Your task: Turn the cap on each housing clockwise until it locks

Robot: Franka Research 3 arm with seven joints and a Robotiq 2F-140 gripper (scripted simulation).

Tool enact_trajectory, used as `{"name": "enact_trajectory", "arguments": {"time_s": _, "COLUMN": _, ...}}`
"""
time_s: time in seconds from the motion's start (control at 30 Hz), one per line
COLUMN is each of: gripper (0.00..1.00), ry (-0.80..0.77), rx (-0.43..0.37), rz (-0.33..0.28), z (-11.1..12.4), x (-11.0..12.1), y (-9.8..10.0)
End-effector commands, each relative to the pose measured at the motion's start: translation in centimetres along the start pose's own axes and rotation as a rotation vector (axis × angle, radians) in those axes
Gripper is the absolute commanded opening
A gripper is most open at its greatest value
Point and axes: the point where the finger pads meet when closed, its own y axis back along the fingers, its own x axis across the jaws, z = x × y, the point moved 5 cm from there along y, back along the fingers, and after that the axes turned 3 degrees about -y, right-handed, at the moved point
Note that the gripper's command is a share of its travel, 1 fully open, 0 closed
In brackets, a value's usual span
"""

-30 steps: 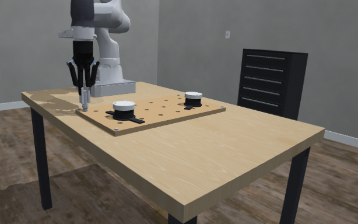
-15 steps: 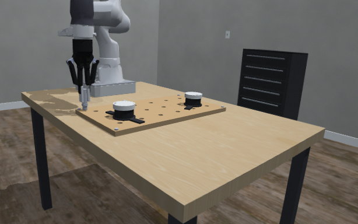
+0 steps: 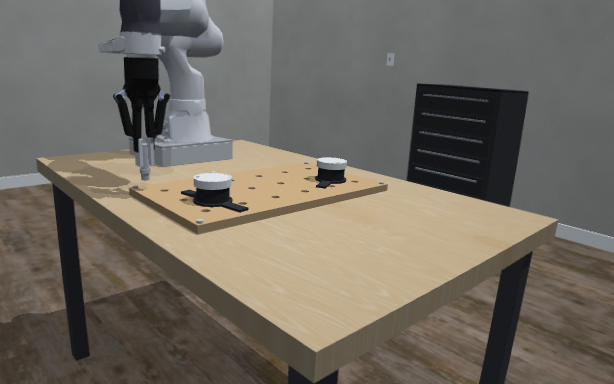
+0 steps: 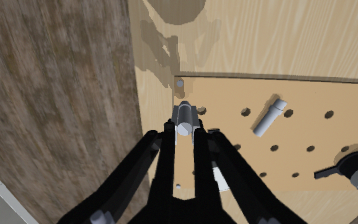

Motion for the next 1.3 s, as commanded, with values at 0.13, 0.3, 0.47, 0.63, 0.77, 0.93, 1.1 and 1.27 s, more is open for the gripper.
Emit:
{"name": "enact_trajectory", "arguments": {"time_s": 0.13, "gripper": 0.10, "ry": -0.010, "rx": 0.005, "rz": 0.000, "z": 0.0, "x": 0.1, "y": 1.5}}
{"name": "enact_trajectory", "arguments": {"time_s": 0.3, "gripper": 0.10, "ry": -0.010, "rx": 0.005, "rz": 0.000, "z": 0.0, "x": 0.1, "y": 2.5}}
{"name": "enact_trajectory", "arguments": {"time_s": 0.47, "gripper": 0.10, "ry": -0.010, "rx": 0.005, "rz": 0.000, "z": 0.0, "x": 0.1, "y": 3.4}}
{"name": "enact_trajectory", "arguments": {"time_s": 0.63, "gripper": 0.10, "ry": -0.010, "rx": 0.005, "rz": 0.000, "z": 0.0, "x": 0.1, "y": 4.2}}
{"name": "enact_trajectory", "arguments": {"time_s": 0.77, "gripper": 0.10, "ry": -0.010, "rx": 0.005, "rz": 0.000, "z": 0.0, "x": 0.1, "y": 5.0}}
{"name": "enact_trajectory", "arguments": {"time_s": 0.93, "gripper": 0.10, "ry": -0.010, "rx": 0.005, "rz": 0.000, "z": 0.0, "x": 0.1, "y": 5.9}}
{"name": "enact_trajectory", "arguments": {"time_s": 1.1, "gripper": 0.10, "ry": -0.010, "rx": 0.005, "rz": 0.000, "z": 0.0, "x": 0.1, "y": 6.4}}
{"name": "enact_trajectory", "arguments": {"time_s": 1.27, "gripper": 0.10, "ry": -0.010, "rx": 0.005, "rz": 0.000, "z": 0.0, "x": 0.1, "y": 7.1}}
